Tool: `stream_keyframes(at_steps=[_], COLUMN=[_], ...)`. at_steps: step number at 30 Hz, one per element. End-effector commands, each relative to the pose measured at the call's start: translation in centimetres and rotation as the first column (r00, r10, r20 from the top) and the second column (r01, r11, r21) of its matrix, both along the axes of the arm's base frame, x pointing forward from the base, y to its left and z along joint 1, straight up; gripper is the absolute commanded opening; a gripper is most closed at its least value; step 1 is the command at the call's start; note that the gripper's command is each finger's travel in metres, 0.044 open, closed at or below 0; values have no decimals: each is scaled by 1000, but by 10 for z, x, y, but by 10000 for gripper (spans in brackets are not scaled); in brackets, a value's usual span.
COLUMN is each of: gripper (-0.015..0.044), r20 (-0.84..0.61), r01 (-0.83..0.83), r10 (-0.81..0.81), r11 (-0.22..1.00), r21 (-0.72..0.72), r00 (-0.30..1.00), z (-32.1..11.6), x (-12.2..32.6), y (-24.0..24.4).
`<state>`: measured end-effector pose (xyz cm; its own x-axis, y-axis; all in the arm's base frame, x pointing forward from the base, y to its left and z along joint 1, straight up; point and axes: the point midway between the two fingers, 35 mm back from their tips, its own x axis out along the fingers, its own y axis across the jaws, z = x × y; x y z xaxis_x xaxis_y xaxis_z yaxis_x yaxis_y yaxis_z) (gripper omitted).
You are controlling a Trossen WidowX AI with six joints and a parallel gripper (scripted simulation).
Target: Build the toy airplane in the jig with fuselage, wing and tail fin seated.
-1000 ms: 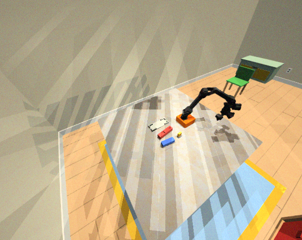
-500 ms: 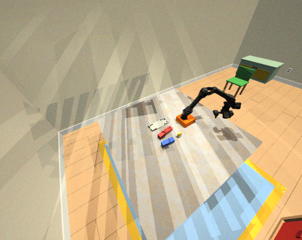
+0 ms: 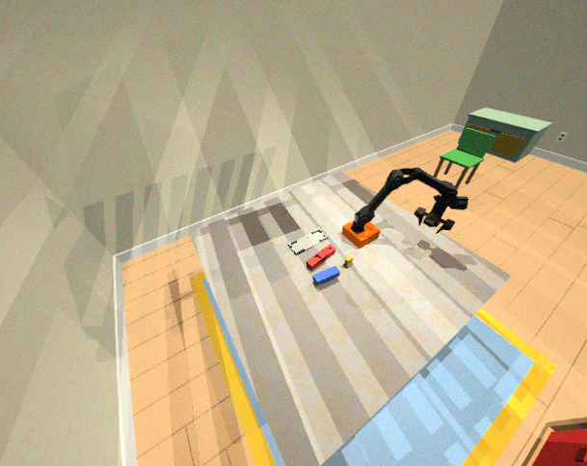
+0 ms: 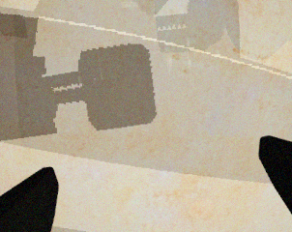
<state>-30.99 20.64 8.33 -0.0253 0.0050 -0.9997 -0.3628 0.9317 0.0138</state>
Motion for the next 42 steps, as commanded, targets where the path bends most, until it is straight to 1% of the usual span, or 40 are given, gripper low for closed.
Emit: stream_keyframes(at_steps=[1,7,9,11,16,21,27,34,38,42], gripper=[440,440,440,440,440,440,440,440,440,440], r20=[-1,-1,0,3,16,14,27,39,44,47], r01=[95,95,101,113,153,116,113,108,106,104], r10=[-95,-95,-101,-114,-154,-117,-114,-110,-107,-105], r11=[995,995,995,993,987,992,993,993,994,994], r21=[14,14,17,23,40,45,42,35,30,25], r00=[996,995,995,994,988,993,993,993,993,993], z=[2,2,3,4,8,14,12,10,8,6], x=[-1,1,10,29,98,163,260,370,427,477], y=[1,2,12,29,75,103,122,108,85,51])
